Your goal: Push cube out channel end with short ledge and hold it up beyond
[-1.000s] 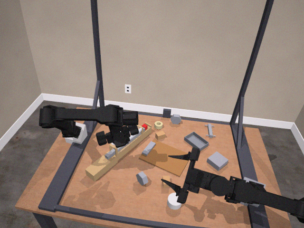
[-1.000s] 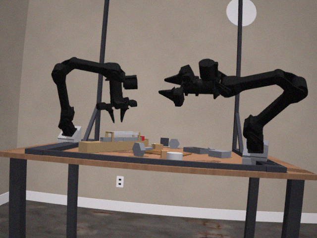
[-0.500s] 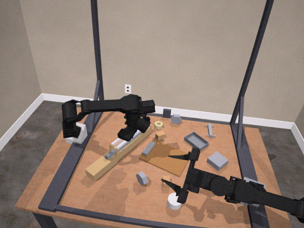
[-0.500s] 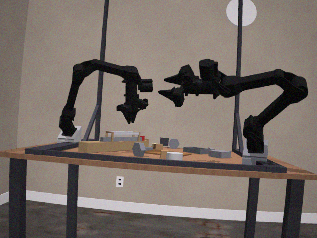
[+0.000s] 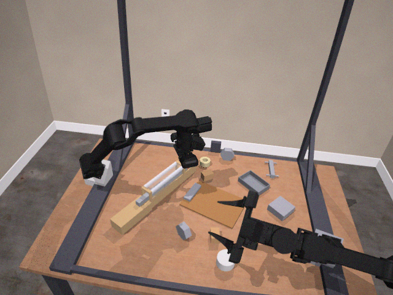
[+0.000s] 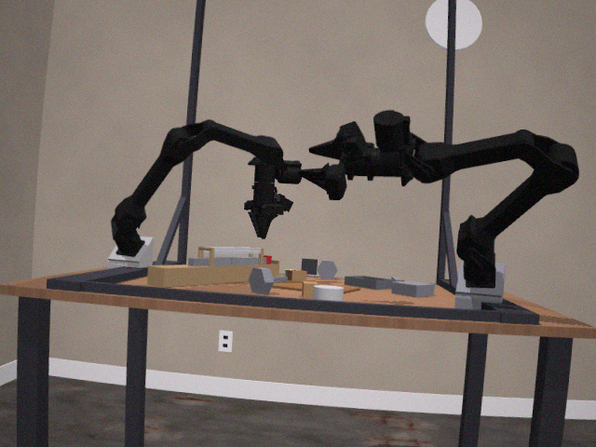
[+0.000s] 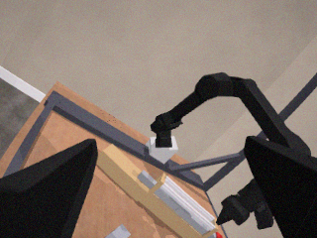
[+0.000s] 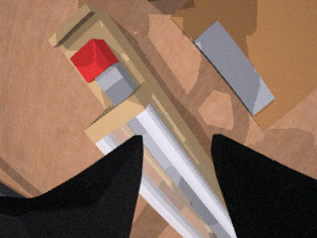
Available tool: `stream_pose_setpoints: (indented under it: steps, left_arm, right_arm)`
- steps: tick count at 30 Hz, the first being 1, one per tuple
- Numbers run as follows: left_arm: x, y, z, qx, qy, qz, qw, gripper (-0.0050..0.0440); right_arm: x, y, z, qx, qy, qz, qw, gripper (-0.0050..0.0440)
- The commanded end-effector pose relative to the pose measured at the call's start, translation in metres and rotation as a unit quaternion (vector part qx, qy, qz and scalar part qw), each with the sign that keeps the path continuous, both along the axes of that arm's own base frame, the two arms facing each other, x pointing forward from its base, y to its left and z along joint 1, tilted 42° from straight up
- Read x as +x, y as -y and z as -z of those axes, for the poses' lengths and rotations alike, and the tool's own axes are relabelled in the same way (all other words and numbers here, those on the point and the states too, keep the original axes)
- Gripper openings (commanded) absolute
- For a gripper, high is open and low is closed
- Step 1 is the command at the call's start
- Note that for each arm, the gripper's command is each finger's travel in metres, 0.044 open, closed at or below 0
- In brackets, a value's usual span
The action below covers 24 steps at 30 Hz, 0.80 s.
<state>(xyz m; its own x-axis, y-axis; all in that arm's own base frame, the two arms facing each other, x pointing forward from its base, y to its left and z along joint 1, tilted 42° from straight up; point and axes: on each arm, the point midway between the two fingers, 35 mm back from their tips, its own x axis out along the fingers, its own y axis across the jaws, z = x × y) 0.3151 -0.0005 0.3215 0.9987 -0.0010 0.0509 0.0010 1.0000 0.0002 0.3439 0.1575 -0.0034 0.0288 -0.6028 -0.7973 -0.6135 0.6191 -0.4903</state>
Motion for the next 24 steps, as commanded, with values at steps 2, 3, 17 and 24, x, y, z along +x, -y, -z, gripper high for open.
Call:
stream_pose_setpoints:
  steps: [2, 3, 17, 24]
  left_arm:
    - [-0.001, 0.001, -0.005, -0.002, 0.005, 0.002, 1.000, 0.0400]
    - [-0.001, 0.001, -0.005, -0.002, 0.005, 0.002, 1.000, 0.0400]
    - [-0.001, 0.001, -0.005, -0.002, 0.005, 0.002, 1.000, 0.0400]
    - [-0.001, 0.001, -0.005, -0.002, 0.005, 0.002, 1.000, 0.0400]
  right_arm:
    - [0.003, -0.025, 0.024, -0.020, -0.078, -0.113, 0.990, 0.0170]
    - [0.003, -0.025, 0.024, -0.020, -0.078, -0.113, 0.990, 0.0170]
    - [-0.005, -0.047, 0.061, -0.047, -0.173, -0.237, 0.955, 0.0170]
    - [-0.004, -0.048, 0.061, -0.044, -0.167, -0.234, 0.957, 0.0170]
